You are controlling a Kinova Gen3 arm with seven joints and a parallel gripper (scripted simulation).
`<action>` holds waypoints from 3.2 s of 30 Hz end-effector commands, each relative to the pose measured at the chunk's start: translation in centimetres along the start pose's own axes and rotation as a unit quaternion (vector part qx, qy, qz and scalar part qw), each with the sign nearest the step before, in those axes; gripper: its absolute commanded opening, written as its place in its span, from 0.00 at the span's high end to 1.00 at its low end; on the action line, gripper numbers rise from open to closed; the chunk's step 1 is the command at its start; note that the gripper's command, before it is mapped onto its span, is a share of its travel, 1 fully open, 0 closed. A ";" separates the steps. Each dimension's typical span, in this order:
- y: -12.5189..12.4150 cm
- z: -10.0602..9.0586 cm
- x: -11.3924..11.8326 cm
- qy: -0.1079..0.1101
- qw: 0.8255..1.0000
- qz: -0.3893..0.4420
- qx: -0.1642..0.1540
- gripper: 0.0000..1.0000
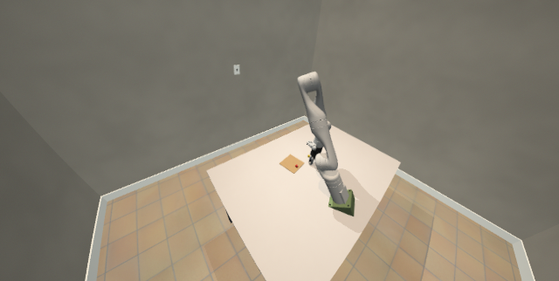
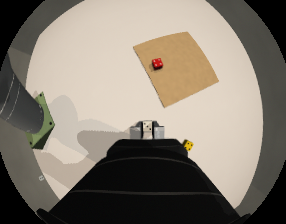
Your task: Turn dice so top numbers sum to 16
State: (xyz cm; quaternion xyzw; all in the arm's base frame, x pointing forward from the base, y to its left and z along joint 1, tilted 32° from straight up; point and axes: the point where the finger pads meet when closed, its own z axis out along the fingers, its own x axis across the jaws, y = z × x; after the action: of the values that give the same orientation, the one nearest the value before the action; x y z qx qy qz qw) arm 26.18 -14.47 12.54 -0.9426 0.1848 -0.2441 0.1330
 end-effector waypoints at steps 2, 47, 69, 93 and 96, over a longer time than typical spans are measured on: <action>0.2 -0.9 0.2 0.003 1.000 -0.001 -0.004 0.66; 0.1 -9.1 0.2 0.003 1.000 -0.001 -0.004 0.66; -0.7 -9.6 0.6 0.011 0.999 -0.047 -0.004 0.66; -5.1 -12.1 2.5 0.045 0.955 -0.293 -0.012 0.66; -6.0 -12.5 2.8 0.050 0.938 -0.342 -0.015 0.66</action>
State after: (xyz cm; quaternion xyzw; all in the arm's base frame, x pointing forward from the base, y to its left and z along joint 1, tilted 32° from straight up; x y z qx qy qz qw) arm 23.63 -12.47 25.60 -0.9413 -0.1151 -0.3153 0.0355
